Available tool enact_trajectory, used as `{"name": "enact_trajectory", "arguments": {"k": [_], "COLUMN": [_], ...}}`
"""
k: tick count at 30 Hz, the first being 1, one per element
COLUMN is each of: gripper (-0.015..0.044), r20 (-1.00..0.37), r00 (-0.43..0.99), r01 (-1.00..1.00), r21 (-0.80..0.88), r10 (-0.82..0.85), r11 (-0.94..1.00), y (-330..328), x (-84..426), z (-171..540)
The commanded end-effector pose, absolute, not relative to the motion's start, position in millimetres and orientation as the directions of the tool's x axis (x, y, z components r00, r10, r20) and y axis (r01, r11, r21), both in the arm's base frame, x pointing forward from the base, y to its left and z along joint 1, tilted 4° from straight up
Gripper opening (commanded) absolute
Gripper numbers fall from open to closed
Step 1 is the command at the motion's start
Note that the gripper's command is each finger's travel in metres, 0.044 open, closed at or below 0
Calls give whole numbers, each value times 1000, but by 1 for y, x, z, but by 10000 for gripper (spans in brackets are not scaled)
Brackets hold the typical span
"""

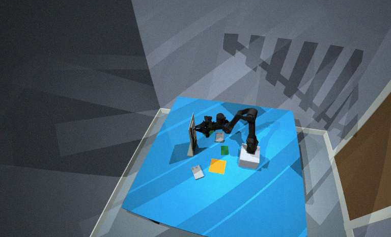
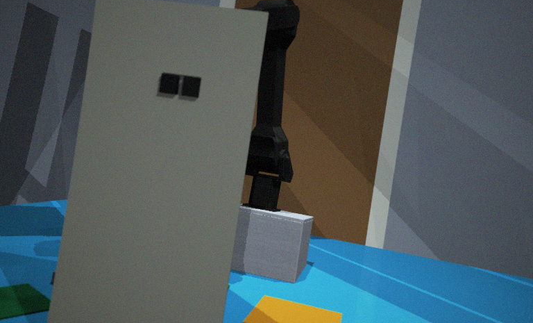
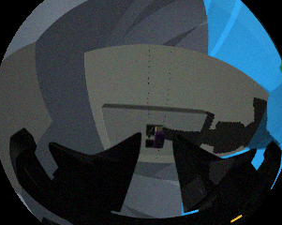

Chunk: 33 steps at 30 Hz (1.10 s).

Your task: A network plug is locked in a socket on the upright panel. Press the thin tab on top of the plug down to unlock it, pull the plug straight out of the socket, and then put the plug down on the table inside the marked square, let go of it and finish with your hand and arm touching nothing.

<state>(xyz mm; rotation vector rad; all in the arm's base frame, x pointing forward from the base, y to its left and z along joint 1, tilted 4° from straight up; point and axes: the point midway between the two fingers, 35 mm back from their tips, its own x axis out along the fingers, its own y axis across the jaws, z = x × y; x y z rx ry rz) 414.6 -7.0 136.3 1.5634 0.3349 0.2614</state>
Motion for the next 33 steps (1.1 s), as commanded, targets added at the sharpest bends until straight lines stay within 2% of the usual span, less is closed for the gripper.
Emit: {"name": "enact_trajectory", "arguments": {"k": [1, 22, 33], "gripper": [156, 3, 0], "r20": [-42, -42, -43], "r00": [928, 928, 928], "r01": [49, 49, 49], "r21": [999, 999, 999], "r10": [370, 370, 370], "r11": [-9, -9, -9], "y": [-6, -6, -6], "x": [420, 420, 417], "z": [136, 136, 136]}}
